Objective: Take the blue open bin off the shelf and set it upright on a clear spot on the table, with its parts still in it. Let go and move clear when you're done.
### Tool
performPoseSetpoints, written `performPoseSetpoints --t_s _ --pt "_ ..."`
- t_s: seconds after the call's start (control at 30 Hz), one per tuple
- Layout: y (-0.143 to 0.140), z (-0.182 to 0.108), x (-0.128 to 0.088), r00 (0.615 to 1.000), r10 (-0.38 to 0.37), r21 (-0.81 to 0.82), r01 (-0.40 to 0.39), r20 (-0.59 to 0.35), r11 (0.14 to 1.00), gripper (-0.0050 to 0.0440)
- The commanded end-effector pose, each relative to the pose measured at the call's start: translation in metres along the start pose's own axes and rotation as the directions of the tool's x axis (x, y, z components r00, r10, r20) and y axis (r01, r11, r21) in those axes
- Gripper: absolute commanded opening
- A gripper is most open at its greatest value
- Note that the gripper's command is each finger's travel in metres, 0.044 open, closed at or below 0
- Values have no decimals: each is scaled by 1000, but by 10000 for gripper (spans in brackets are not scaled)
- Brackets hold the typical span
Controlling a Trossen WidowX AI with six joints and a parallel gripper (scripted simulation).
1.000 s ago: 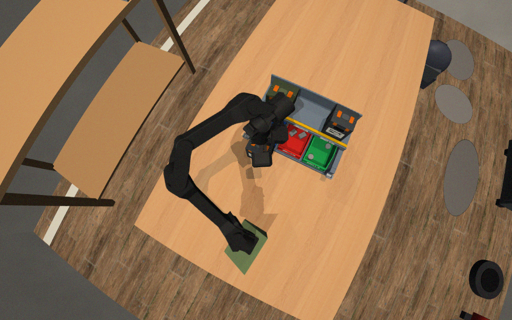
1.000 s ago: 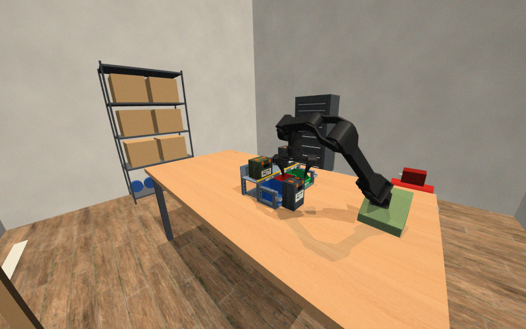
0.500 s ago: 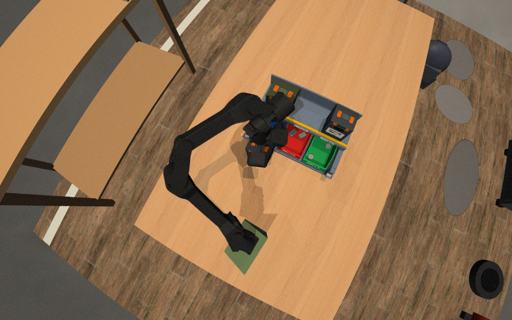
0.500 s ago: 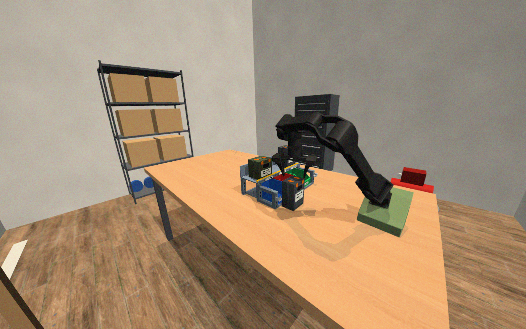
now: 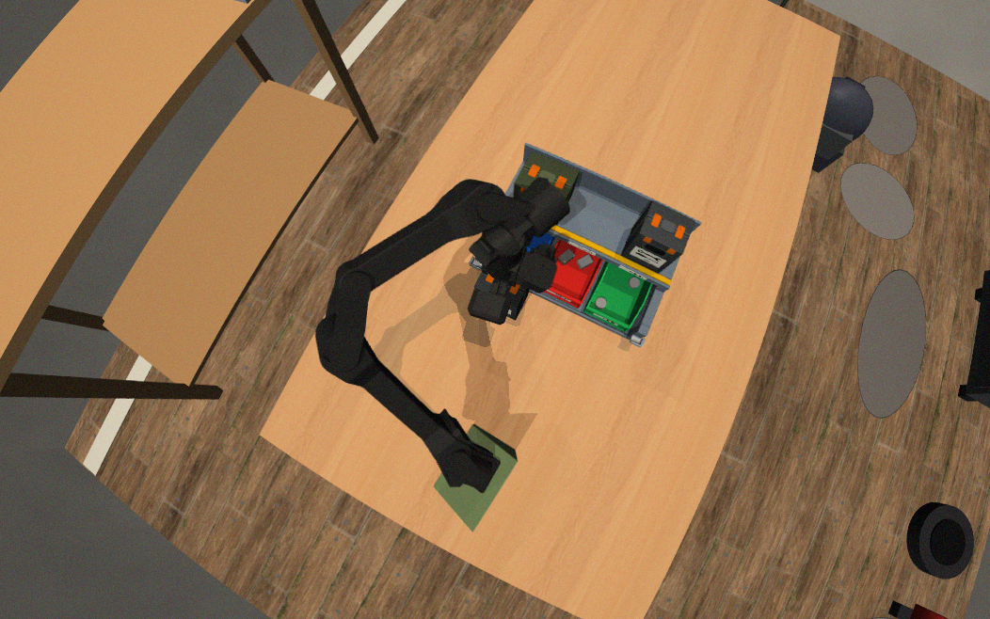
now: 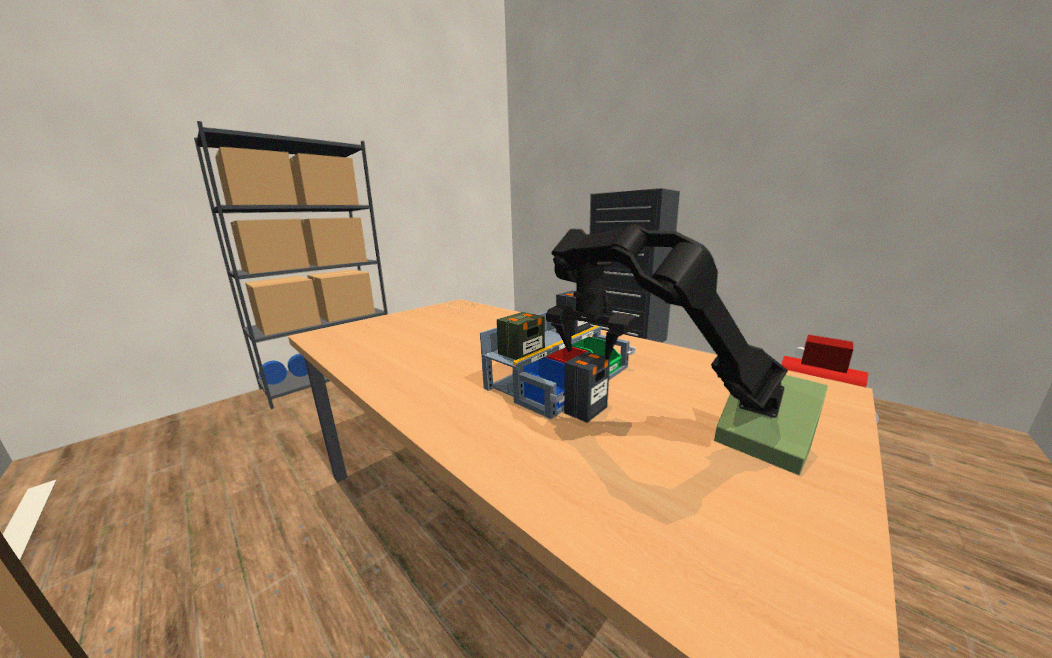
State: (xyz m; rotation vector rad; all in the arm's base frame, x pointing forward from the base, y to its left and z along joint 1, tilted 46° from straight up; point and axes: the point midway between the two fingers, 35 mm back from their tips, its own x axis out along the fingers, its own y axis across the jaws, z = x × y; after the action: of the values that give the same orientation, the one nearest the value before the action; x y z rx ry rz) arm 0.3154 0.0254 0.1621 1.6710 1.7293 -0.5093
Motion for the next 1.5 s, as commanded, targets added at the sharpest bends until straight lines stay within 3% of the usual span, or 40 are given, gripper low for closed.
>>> performPoseSetpoints --t_s 0.0,0.1,0.53,1.47 --pt "1 -2 -3 1000 9 46 -10 6 999 440" --pt "0 -2 -2 1000 9 136 -10 7 991 440" --pt "1 -2 -3 1000 11 129 -11 6 992 425" --pt "1 -2 -3 1000 11 129 -11 6 992 440"
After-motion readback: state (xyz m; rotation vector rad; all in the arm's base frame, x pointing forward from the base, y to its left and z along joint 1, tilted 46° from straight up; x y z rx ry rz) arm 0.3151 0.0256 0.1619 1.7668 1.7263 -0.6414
